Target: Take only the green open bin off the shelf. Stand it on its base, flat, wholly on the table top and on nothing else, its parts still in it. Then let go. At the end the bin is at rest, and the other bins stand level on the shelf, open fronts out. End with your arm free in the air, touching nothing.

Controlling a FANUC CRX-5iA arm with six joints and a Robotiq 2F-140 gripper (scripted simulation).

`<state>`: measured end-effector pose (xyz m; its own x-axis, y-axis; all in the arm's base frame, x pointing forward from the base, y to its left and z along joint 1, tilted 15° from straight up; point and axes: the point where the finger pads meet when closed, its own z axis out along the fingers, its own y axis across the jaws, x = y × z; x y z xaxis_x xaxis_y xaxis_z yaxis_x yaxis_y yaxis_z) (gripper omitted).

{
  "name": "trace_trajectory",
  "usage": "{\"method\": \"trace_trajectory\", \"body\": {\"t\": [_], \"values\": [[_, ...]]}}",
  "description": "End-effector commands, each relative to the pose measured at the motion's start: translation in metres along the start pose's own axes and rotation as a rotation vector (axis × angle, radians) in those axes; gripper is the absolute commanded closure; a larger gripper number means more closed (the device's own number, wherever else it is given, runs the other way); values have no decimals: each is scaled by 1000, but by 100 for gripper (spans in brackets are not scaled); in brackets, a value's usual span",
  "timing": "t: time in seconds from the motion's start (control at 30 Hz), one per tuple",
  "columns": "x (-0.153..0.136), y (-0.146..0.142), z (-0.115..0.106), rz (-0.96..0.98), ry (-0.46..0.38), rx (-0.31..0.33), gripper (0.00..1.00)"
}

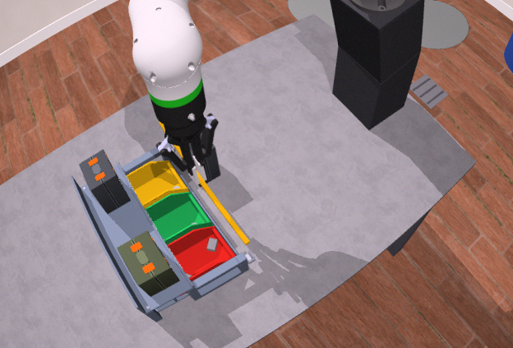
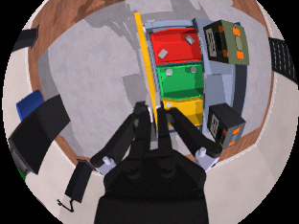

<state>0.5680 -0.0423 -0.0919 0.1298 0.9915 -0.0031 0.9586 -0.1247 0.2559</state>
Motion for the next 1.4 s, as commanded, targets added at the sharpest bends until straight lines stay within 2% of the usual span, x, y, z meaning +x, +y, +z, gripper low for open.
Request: {"method": "trace_trajectory", "body": {"t": [0.0,1.37], "values": [[0,0,0,0,0,0,100],[0,0,8,0,0,0,100]]}}
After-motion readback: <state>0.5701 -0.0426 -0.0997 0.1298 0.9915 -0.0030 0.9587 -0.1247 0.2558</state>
